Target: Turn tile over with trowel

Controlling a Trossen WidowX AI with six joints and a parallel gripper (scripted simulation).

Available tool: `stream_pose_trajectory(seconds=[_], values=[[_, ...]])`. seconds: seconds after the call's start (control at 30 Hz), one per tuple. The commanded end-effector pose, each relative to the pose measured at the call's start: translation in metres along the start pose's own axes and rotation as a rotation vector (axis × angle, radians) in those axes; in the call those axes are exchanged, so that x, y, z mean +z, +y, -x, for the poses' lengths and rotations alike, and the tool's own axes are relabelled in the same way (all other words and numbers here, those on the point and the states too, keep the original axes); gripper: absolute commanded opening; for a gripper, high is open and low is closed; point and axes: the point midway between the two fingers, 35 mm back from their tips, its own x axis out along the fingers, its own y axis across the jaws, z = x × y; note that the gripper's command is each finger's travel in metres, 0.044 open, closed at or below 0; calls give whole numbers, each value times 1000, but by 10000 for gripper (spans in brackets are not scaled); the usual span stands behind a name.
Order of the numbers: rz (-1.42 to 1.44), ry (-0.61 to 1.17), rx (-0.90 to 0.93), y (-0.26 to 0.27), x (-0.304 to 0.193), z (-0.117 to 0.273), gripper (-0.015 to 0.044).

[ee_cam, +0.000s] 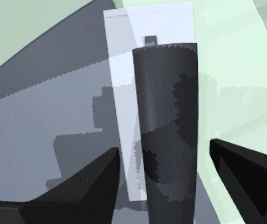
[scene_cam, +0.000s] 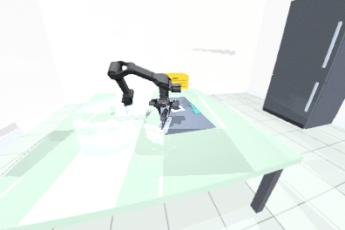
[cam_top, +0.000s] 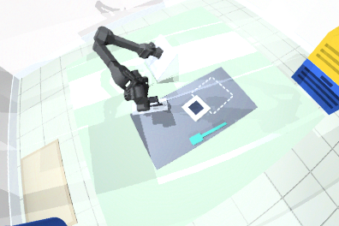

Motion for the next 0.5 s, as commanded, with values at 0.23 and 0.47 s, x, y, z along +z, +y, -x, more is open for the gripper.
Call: stream_pose_trajectory(seconds=[0.23,0.47], values=[[6,3,-2,-1,-1,-4,130],[6,3,-2,-1,-1,-4,130]])
